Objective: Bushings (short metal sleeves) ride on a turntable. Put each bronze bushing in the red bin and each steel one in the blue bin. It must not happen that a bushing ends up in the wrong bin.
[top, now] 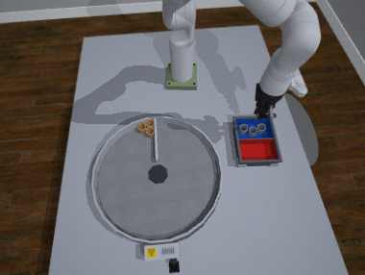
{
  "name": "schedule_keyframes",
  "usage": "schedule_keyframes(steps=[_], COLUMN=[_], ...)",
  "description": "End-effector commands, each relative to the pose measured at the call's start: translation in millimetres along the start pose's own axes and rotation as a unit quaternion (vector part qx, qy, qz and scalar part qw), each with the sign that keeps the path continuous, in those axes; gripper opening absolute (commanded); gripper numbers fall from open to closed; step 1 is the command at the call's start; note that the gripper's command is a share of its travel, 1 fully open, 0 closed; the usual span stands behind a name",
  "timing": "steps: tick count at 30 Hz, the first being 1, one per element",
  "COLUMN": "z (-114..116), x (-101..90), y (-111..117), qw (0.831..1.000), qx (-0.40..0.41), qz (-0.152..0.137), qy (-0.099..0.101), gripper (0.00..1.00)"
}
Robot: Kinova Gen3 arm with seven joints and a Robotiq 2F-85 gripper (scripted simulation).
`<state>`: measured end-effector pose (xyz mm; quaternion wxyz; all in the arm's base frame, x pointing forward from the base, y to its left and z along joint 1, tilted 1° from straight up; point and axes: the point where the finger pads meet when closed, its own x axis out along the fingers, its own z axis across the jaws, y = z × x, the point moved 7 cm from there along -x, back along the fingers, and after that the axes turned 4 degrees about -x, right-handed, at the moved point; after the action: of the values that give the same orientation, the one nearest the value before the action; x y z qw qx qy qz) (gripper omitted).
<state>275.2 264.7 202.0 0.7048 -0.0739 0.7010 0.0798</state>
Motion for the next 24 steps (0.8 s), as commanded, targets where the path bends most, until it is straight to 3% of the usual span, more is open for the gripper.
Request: schedule_keyframes(steps=[1,5,9,16,20,24], z=[-1,-1,-8,-10,-18,-20], x=[-2.1,-2.2,-1.1,-0.9,0.1,0.3], y=[-41,-43,-89,-102,-148,-161], qw=[1.000,1.000,1.000,1.000,0.999,0.999], qx=[0.019,0.020,0.026,0.029,0.036,0.039], qz=[-0.005,-0.005,-0.005,-0.005,-0.005,-0.005], qy=[-0.004,-0.004,-0.004,-0.005,-0.005,-0.005], gripper=[0.14,0.14,0.14,0.14,0.14,0.14])
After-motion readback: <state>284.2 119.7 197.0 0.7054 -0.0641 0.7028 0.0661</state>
